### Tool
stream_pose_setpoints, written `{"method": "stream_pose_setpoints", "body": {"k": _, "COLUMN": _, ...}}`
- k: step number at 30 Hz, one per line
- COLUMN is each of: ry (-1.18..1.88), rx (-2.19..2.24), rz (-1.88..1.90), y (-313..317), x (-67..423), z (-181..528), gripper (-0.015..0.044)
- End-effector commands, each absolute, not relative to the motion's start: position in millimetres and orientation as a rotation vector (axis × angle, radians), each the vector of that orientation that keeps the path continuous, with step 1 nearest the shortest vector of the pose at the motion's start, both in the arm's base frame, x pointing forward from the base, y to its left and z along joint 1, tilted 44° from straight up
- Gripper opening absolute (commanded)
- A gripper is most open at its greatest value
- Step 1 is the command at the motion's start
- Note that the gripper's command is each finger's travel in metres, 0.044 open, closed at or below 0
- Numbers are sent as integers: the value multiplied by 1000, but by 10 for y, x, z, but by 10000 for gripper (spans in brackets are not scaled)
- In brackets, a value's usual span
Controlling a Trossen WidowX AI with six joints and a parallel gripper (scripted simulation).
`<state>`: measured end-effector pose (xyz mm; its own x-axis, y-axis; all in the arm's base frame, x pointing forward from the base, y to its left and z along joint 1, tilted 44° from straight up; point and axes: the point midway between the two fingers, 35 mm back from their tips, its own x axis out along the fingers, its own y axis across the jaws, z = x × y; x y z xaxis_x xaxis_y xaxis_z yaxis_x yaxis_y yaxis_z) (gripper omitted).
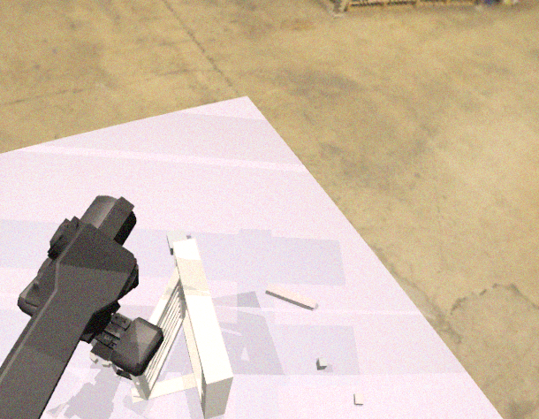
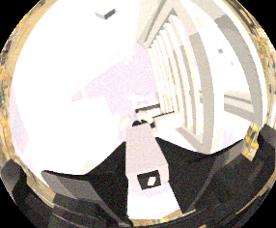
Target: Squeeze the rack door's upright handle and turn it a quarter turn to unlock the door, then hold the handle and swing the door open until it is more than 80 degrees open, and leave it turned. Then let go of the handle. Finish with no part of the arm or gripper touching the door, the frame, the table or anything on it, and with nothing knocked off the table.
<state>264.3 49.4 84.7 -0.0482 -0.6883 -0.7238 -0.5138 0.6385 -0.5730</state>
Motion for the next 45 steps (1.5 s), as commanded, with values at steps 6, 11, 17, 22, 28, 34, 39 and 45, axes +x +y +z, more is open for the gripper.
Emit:
{"method": "stream_pose_setpoints", "body": {"k": 6, "ry": 1659, "rx": -876, "rz": -317, "y": 609, "x": 2610, "z": 730, "gripper": 20}}
{"method": "stream_pose_setpoints", "body": {"k": 11, "ry": 1636, "rx": -819, "rz": -377, "y": 688, "x": 2590, "z": 656, "gripper": 20}}
{"method": "stream_pose_setpoints", "body": {"k": 17, "ry": 1606, "rx": -748, "rz": -450, "y": 788, "x": 2576, "z": 562, "gripper": 20}}
{"method": "stream_pose_setpoints", "body": {"k": 22, "ry": 1578, "rx": -686, "rz": -511, "y": 876, "x": 2573, "z": 480, "gripper": 20}}
{"method": "stream_pose_setpoints", "body": {"k": 28, "ry": 1544, "rx": -613, "rz": -582, "y": 978, "x": 2584, "z": 383, "gripper": 20}}
{"method": "stream_pose_setpoints", "body": {"k": 34, "ry": 1504, "rx": -534, "rz": -657, "y": 1088, "x": 2612, "z": 279, "gripper": 20}}
{"method": "stream_pose_setpoints", "body": {"k": 39, "ry": 1467, "rx": -466, "rz": -719, "y": 1178, "x": 2648, "z": 193, "gripper": 20}}
{"method": "stream_pose_setpoints", "body": {"k": 45, "ry": 1422, "rx": -385, "rz": -791, "y": 1282, "x": 2705, "z": 94, "gripper": 20}}
